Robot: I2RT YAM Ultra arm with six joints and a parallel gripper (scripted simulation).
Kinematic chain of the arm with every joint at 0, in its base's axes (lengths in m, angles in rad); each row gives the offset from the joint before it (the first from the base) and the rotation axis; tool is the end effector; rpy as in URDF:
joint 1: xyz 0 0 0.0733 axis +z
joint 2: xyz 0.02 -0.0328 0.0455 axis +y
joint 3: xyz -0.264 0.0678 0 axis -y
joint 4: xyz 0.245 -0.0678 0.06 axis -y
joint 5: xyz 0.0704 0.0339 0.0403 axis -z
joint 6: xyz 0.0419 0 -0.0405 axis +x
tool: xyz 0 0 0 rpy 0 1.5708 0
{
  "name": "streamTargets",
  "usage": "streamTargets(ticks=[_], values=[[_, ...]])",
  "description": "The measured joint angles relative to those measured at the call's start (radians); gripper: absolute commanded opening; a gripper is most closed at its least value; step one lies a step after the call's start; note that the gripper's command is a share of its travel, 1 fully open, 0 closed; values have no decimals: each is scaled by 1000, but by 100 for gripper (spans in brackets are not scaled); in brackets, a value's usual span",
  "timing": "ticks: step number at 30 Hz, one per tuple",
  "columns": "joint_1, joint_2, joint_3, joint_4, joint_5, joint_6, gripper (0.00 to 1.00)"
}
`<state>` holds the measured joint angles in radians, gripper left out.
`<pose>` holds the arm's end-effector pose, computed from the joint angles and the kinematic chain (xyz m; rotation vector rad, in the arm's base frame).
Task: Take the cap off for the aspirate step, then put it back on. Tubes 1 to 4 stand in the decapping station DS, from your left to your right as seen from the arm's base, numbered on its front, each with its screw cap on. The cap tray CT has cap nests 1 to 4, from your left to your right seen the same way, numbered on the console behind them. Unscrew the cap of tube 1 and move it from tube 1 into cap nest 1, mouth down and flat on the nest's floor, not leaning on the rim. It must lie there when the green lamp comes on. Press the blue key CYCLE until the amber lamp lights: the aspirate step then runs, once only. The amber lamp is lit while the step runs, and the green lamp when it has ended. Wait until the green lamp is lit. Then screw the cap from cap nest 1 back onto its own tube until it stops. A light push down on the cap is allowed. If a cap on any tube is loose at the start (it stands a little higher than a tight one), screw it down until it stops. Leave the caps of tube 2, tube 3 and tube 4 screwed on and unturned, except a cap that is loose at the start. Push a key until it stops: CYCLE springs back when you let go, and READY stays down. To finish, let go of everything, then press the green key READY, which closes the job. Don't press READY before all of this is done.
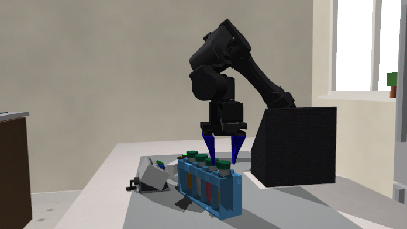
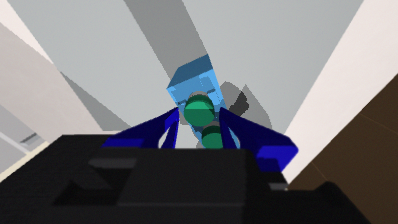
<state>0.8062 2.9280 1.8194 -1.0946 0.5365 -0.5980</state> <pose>0.2763 0.2586 -0.1035 1.7627 -1.7403 0.7584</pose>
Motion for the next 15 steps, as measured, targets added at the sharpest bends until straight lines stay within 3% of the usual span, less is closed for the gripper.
streamTargets(ticks=[8,15], values=[[-4,2,-9,12,2,162,49],[-8,5,-14,23,5,202,49]])
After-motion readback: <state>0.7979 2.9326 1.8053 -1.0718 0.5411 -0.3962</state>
